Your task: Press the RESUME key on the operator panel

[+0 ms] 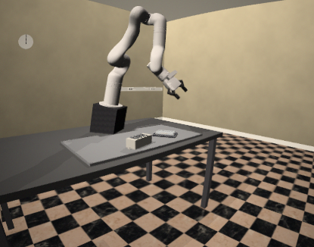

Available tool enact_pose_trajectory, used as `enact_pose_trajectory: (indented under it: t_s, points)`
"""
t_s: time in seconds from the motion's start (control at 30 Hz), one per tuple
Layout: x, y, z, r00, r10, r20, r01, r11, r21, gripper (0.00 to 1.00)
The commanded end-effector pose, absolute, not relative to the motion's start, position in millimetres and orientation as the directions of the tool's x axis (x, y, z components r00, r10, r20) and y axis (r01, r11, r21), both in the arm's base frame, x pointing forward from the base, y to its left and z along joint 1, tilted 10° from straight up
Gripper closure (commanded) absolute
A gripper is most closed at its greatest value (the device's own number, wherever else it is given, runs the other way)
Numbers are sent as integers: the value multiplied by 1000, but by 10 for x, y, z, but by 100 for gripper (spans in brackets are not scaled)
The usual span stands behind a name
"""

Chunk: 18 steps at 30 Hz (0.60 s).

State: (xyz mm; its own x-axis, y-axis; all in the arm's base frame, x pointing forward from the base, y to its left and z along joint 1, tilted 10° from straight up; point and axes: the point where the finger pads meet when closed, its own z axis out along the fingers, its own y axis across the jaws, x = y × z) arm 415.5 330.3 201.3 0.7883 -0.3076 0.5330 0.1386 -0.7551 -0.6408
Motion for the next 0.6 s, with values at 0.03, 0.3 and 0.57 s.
enact_pose_trajectory:
  t_s: [0.03,0.3,0.57]
  points:
    - [4160,3307,2020,788,-308,534,140,-754,-641,0]
    - [4160,3307,2020,788,-308,534,140,-754,-641,0]
    - [4181,3277,1986,798,-283,532,142,-770,-622,100]
